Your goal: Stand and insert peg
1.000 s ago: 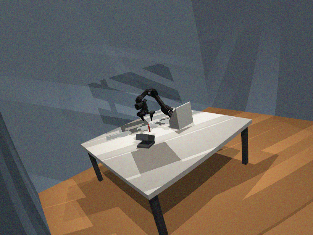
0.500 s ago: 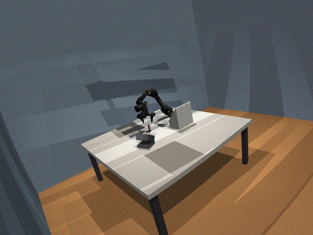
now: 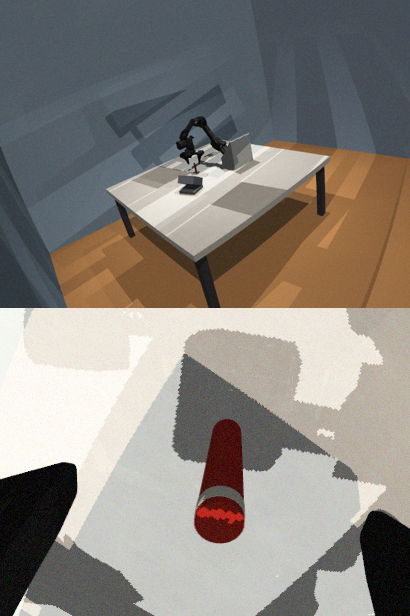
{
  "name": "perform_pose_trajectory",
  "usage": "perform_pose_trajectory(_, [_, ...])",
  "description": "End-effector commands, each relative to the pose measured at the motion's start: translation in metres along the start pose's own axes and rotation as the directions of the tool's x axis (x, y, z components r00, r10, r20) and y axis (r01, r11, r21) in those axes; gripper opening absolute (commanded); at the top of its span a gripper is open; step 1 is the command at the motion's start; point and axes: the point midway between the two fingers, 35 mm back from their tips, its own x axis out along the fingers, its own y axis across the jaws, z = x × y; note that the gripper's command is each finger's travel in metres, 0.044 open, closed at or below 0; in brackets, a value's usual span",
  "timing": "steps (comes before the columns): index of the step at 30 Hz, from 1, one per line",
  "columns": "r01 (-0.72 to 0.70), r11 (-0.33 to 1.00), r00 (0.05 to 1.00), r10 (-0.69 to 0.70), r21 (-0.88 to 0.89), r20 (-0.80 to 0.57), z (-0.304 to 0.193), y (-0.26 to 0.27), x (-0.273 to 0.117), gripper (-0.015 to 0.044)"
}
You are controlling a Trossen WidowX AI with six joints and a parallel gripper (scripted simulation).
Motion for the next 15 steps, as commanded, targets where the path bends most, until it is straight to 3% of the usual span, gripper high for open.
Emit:
perform_pose_trajectory(1, [0.002, 1.0, 1.0, -0.002, -0.006, -0.003, -0.001, 0.001, 0.006, 0.044])
perform_pose_trajectory(15, [0.006, 1.0, 1.0, -0.006, -0.006, -0.005, -0.003, 0.0, 0.029, 0.044])
